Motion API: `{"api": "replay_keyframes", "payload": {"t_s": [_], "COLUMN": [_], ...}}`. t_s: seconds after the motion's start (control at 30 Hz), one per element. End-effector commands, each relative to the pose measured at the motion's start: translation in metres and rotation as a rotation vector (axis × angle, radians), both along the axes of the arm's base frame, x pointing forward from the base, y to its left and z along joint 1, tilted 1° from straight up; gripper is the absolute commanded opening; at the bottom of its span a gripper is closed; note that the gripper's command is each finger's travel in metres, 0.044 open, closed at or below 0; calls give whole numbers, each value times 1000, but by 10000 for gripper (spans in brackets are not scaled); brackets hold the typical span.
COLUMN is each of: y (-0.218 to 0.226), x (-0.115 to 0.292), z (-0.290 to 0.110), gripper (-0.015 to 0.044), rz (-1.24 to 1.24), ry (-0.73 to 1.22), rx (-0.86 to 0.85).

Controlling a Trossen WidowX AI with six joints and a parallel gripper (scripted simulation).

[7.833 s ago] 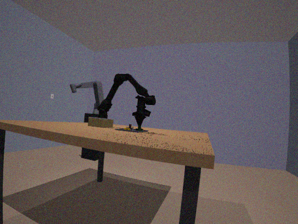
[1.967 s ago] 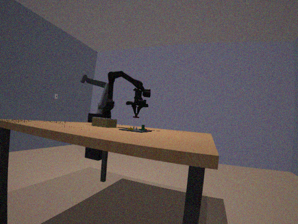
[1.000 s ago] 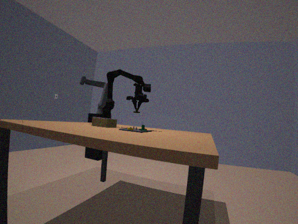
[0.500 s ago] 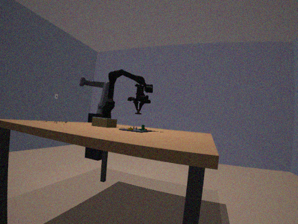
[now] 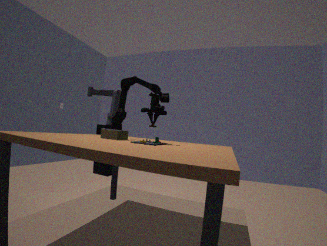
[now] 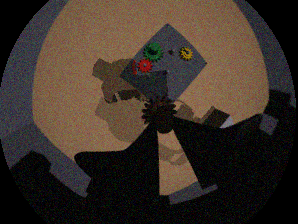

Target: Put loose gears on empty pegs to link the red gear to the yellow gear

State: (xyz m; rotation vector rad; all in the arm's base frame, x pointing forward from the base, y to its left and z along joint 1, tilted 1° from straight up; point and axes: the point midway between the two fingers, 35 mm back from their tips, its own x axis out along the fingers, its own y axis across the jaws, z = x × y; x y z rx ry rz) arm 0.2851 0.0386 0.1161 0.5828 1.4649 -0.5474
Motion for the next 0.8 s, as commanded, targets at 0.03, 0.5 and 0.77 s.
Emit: {"api": "replay_keyframes", "payload": {"t_s": [0.03,0.5,0.77], "y": [-11,-42,-60], "x": [9,25,32], "z": [-6,-18,-26], "gripper": [0,0,0], "rz": [3,3,2], "ry": [1,0,0], "rx": [-3,-5,-6]}}
